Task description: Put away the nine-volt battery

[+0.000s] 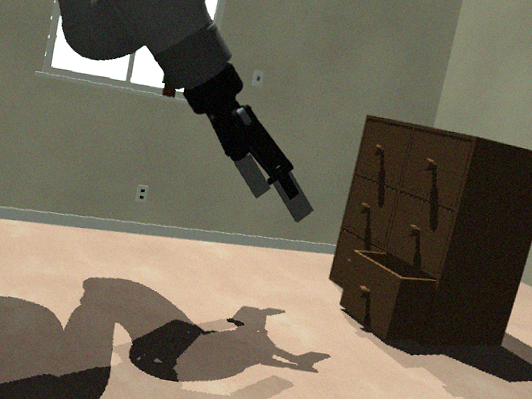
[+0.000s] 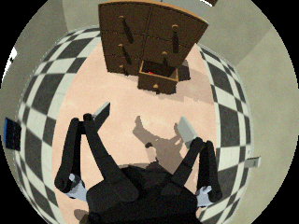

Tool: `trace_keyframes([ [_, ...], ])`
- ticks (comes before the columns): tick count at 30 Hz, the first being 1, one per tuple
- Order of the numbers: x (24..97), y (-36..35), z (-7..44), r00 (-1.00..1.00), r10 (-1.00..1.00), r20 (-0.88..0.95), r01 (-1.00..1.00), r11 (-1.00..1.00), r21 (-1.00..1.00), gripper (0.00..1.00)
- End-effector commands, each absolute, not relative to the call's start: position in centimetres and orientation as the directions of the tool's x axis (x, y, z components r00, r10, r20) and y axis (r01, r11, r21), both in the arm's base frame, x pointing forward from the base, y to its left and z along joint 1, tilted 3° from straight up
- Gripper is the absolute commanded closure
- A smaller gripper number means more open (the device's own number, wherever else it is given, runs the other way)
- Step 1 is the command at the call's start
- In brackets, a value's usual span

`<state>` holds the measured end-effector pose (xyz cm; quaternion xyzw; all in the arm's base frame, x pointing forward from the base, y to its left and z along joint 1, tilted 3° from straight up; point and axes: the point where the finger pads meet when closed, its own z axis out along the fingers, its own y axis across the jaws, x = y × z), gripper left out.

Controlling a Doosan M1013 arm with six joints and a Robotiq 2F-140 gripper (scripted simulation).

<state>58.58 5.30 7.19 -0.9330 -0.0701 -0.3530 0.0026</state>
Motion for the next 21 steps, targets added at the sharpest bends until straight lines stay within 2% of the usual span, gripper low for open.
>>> trace_keyframes([
  [1,59.02,5.42,7.77,0.752,0.133,0.646,0.151,-0.988,0.027,0.0],
  [21,59.07,5.47,7.98,0.783,0.137,0.607,0.152,-0.988,0.026,0.0],
])
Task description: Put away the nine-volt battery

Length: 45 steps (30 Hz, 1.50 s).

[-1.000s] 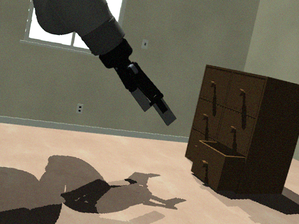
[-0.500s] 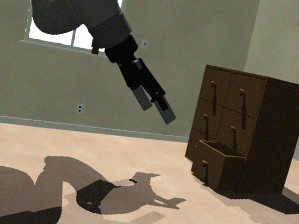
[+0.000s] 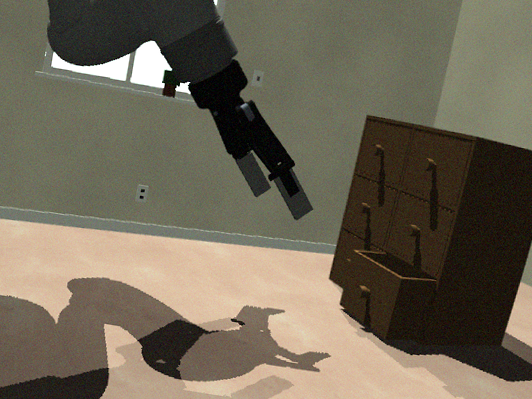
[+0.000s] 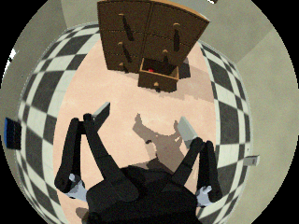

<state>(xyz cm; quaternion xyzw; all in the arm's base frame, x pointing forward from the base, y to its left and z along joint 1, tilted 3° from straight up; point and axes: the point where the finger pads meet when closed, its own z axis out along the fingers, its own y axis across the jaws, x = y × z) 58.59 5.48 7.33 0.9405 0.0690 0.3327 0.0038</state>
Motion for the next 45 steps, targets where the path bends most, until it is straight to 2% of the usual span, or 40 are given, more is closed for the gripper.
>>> trace_keyframes([
  [1,59.1,5.4,8.0,0.784,0.137,0.605,0.151,-0.988,0.027,0.0],
  [23,59.1,5.2,8.4,0.844,0.143,0.517,0.147,-0.989,0.033,0.0],
  [45,59.2,5.3,9.8,0.982,0.15,0.115,0.147,-0.989,0.033,0.0],
])
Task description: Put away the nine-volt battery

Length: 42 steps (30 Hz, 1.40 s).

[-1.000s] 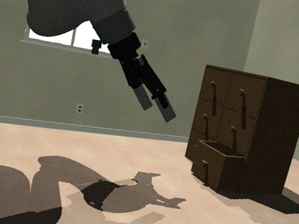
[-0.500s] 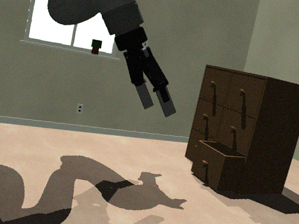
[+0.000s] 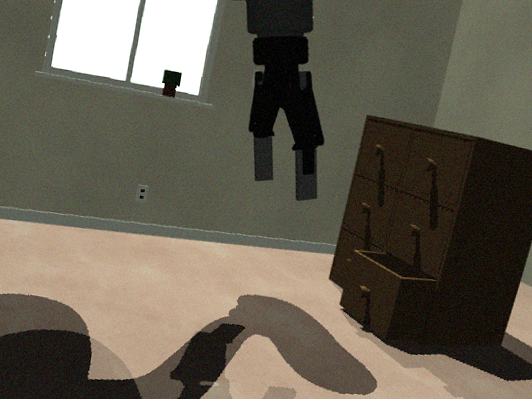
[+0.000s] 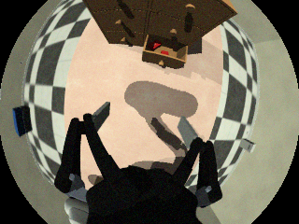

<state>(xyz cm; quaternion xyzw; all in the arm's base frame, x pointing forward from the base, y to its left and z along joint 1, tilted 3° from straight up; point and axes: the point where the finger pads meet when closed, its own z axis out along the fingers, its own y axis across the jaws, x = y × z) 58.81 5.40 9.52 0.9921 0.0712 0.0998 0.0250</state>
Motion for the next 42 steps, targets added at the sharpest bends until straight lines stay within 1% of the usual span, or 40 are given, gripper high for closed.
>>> trace_keyframes([
  [1,59.19,5.27,9.82,0.984,0.149,0.101,0.147,-0.989,0.033,0.0],
  [18,59.21,5.29,10.25,0.989,0.146,-0.031,0.147,-0.989,0.033,0.0],
  [42,59.21,5.29,10.29,0.988,0.145,-0.044,0.147,-0.989,0.033,0.0],
])
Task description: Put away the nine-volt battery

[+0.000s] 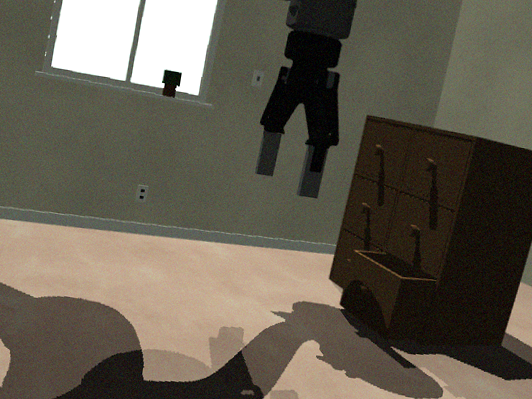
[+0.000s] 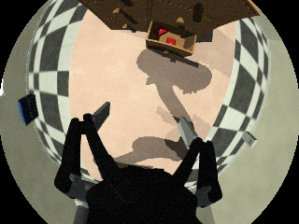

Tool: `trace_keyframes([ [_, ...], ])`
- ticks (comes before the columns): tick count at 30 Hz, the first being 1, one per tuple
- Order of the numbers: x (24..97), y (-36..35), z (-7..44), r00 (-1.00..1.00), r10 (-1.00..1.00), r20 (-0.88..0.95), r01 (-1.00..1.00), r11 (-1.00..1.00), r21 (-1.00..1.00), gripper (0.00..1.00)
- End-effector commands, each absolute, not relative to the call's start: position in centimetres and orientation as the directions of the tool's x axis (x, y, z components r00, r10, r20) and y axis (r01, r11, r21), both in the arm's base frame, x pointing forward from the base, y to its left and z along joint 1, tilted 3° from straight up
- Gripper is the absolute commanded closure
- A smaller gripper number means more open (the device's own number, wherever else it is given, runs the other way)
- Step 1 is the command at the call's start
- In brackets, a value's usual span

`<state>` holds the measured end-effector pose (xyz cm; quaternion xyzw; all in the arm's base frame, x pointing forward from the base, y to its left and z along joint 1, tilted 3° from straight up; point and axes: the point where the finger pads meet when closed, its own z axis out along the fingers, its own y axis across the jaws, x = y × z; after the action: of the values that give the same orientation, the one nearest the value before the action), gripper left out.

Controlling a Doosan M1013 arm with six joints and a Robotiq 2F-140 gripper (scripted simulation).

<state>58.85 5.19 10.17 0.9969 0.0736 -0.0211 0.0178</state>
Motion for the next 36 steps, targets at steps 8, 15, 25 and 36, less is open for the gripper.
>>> trace_keyframes([
  [8,54.1,2.6,14.3,0.988,0.145,-0.044,0.147,-0.989,0.033,0.0],
  [15,50.5,1.0,16.6,0.988,0.145,-0.044,0.147,-0.989,0.033,0.0],
  [25,51.0,1.1,16.0,0.989,0.147,0.019,0.147,-0.989,0.033,0.0],
  [36,53.2,1.3,13.7,0.948,0.15,0.282,0.147,-0.989,0.033,0.0],
])
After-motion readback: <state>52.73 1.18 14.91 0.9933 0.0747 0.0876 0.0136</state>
